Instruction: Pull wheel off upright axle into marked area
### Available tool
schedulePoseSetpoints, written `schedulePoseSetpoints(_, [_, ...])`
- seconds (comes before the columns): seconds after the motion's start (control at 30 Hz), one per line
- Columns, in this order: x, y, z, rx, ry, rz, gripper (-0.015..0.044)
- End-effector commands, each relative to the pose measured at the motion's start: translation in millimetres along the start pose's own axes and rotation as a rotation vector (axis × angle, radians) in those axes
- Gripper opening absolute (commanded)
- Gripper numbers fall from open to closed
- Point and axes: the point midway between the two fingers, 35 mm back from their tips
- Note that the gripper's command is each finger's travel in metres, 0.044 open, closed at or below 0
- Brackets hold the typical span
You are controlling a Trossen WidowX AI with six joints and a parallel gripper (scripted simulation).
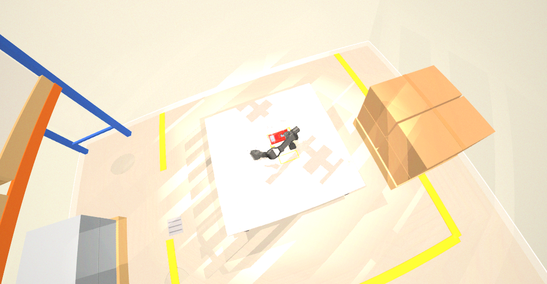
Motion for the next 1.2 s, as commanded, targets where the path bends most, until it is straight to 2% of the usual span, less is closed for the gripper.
schedulePoseSetpoints(0.0, [1, 0, 4, -0.005, -0.003, 0.002, 0.0000])
schedulePoseSetpoints(1.17, [1, 0, 16, -0.008, -0.003, 0.003, 0.0000])
Point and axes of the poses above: the point midway between the two fingers, 35 mm back from their tips, its own z axis back along the fingers, its own x axis across the jaws, y = z × x, and after that the axes turned 9 degrees about -z, right-handed
